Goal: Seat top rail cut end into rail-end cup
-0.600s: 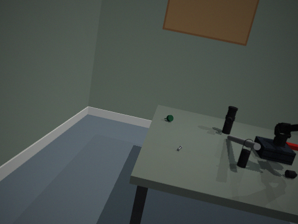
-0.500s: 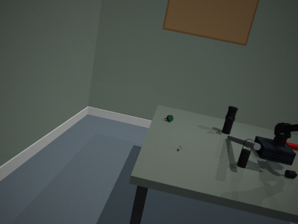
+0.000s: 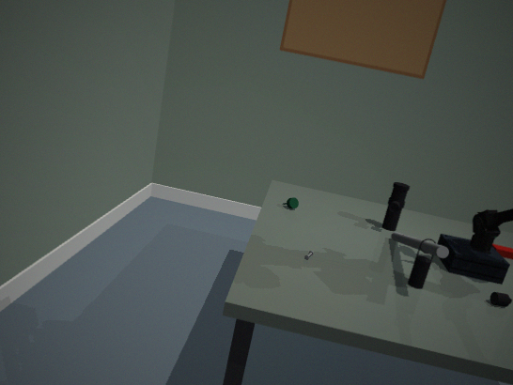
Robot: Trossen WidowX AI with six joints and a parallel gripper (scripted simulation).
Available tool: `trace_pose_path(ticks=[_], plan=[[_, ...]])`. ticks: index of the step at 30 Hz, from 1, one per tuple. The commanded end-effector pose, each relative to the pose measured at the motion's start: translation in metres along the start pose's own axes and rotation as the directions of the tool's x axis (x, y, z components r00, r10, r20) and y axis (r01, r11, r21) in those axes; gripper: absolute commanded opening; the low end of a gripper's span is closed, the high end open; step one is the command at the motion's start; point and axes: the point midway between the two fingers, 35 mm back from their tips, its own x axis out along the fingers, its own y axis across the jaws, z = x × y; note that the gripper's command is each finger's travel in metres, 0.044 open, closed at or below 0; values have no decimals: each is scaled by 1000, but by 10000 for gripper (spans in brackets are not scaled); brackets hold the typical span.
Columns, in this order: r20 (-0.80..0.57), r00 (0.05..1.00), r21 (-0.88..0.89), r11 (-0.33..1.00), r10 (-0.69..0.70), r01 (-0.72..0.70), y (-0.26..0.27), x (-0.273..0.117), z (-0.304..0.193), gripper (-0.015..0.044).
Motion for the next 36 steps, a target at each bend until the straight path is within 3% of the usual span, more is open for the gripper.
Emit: trace_pose_path(ticks=[1, 6, 11, 16, 21, 27, 32, 36], plan=[[24, 995, 387, 917, 93, -95, 50, -6, 29, 440], [129, 972, 800, 558, 199, -220, 107, -12, 92, 440], [295, 923, 948, 43, 247, -315, 141, -20, 171, 440], [493, 842, 814, -458, 221, -357, 147, -31, 257, 440], [685, 718, 484, -814, 123, -322, 127, -48, 342, 440], [861, 505, 26, -986, -62, -165, 76, -82, 428, 440], [934, 274, -251, -967, -231, 41, 20, -121, 480, 440], [936, 60, -352, -909, -347, 224, -27, -161, 507, 440]])
